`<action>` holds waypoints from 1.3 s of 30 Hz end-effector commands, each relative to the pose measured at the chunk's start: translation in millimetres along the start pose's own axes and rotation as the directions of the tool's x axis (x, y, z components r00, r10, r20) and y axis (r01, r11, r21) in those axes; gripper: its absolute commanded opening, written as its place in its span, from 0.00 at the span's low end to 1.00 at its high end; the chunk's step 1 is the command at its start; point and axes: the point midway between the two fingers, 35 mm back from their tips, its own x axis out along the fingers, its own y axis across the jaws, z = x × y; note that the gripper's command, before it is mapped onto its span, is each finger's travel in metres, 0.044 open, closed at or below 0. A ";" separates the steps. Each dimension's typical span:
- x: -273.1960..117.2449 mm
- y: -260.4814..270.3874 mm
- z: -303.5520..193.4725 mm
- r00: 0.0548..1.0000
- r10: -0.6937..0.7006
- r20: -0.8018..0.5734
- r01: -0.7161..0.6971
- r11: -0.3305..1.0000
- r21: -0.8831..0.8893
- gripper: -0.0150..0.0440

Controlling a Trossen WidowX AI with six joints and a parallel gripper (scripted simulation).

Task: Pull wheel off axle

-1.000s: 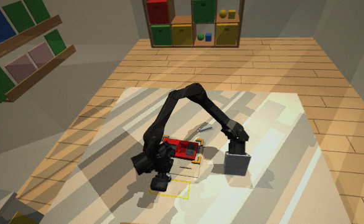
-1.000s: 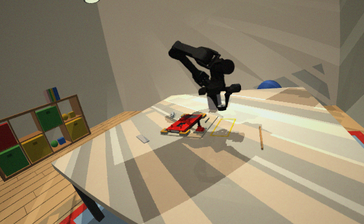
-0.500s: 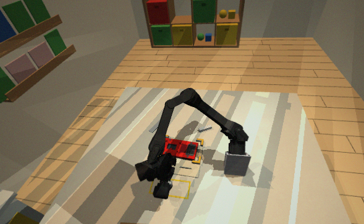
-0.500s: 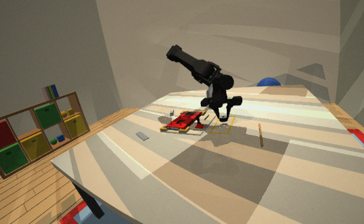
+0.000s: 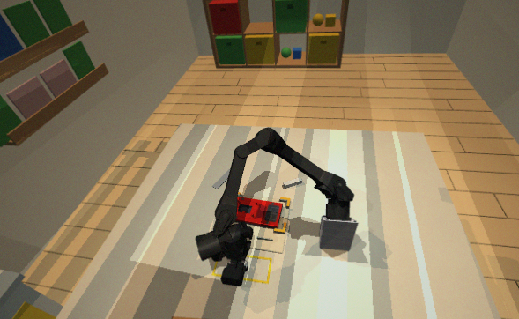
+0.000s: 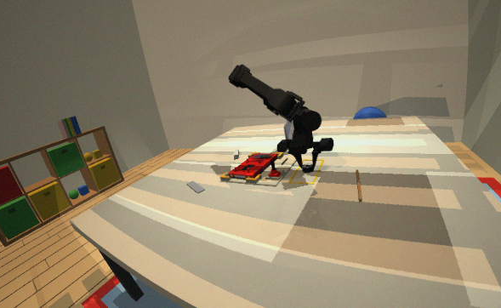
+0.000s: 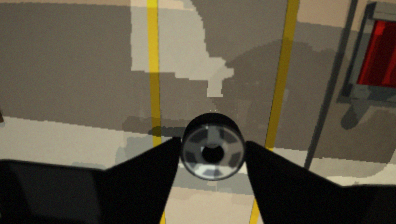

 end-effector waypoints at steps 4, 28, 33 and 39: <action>-18.7 0.8 1.2 1.000 0.002 0.000 -0.002 1.000 0.000 0.76; -106.3 -33.3 -83.2 1.000 0.001 -0.001 -0.001 1.000 -0.008 1.00; -106.3 -33.3 -83.2 1.000 0.001 -0.001 -0.001 1.000 -0.008 1.00; -106.3 -33.3 -83.2 1.000 0.001 -0.001 -0.001 1.000 -0.008 1.00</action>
